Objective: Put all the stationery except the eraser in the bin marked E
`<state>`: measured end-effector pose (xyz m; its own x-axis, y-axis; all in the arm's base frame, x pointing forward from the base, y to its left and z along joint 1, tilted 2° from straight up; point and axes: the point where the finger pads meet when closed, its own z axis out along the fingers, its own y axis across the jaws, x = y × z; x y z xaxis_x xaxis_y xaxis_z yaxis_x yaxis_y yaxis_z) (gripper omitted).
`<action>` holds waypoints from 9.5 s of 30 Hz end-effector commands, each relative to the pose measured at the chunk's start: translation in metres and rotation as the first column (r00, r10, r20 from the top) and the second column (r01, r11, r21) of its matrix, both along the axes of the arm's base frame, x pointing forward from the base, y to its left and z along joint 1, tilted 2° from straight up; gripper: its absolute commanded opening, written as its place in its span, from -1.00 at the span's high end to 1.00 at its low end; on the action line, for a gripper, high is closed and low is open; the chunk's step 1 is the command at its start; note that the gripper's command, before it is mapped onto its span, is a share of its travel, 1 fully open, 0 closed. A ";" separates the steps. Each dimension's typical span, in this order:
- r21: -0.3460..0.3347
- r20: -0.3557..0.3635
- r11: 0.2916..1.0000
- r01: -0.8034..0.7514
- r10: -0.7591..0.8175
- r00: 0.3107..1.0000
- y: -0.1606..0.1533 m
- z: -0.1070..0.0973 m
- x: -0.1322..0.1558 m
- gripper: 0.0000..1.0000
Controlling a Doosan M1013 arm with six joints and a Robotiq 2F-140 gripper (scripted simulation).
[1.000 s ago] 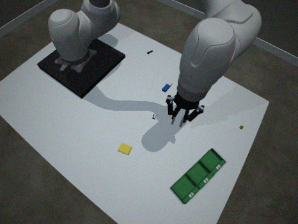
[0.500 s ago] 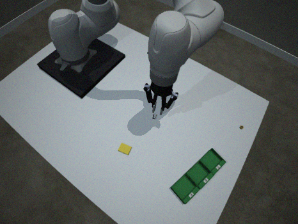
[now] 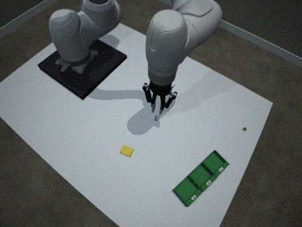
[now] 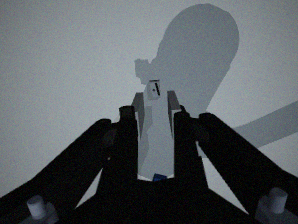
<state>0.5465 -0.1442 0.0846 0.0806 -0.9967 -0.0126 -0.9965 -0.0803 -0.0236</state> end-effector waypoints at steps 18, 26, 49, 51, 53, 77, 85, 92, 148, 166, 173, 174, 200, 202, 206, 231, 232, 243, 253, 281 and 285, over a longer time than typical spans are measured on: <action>0.000 0.000 1.000 0.000 0.000 1.000 0.000 0.000 0.001 0.48; 0.000 0.000 1.000 0.000 0.000 1.000 0.000 -0.024 0.002 0.48; 0.000 0.000 1.000 0.000 0.000 1.000 0.000 -0.071 0.003 0.48; 0.000 0.000 1.000 0.000 0.000 1.000 0.001 -0.071 0.003 0.48; 0.000 0.000 1.000 0.000 0.000 1.000 0.001 -0.071 0.003 0.48; 0.000 0.000 1.000 0.000 0.000 1.000 0.001 -0.071 0.003 0.69; 0.000 0.000 1.000 0.000 0.000 1.000 0.001 -0.071 0.003 0.69; 0.000 0.000 1.000 0.000 0.000 1.000 0.000 -0.064 0.003 0.69; 0.000 0.000 1.000 0.000 0.000 1.000 -0.069 -0.010 0.108 0.69; 0.000 0.000 1.000 0.000 0.000 1.000 -0.121 -0.009 0.188 0.69; 0.003 -0.002 0.989 0.149 -0.149 0.989 -0.143 -0.008 0.224 0.69; 0.004 -0.003 0.983 0.185 -0.185 0.983 -0.146 -0.008 0.229 0.69; 0.010 -0.011 0.860 0.510 -0.510 0.860 -0.178 -0.008 0.277 0.69; 0.010 -0.011 0.860 0.510 -0.510 0.860 -0.177 -0.008 0.277 0.69; 0.010 -0.011 0.860 0.510 -0.510 0.860 -0.177 -0.016 0.277 0.69; 0.010 -0.011 0.860 0.510 -0.510 0.860 -0.177 -0.052 0.277 0.69; 0.010 -0.011 0.860 0.510 -0.510 0.860 -0.176 -0.052 0.277 0.69; 0.010 -0.011 0.860 0.510 -0.510 0.860 -0.176 -0.052 0.277 0.48; 0.010 -0.011 0.860 0.510 -0.510 0.860 -0.176 -0.052 0.277 0.48; 0.010 -0.011 0.860 0.510 -0.510 0.860 -0.177 -0.025 0.276 0.48; 0.010 -0.011 0.860 0.510 -0.510 0.860 -0.177 -0.008 0.276 0.48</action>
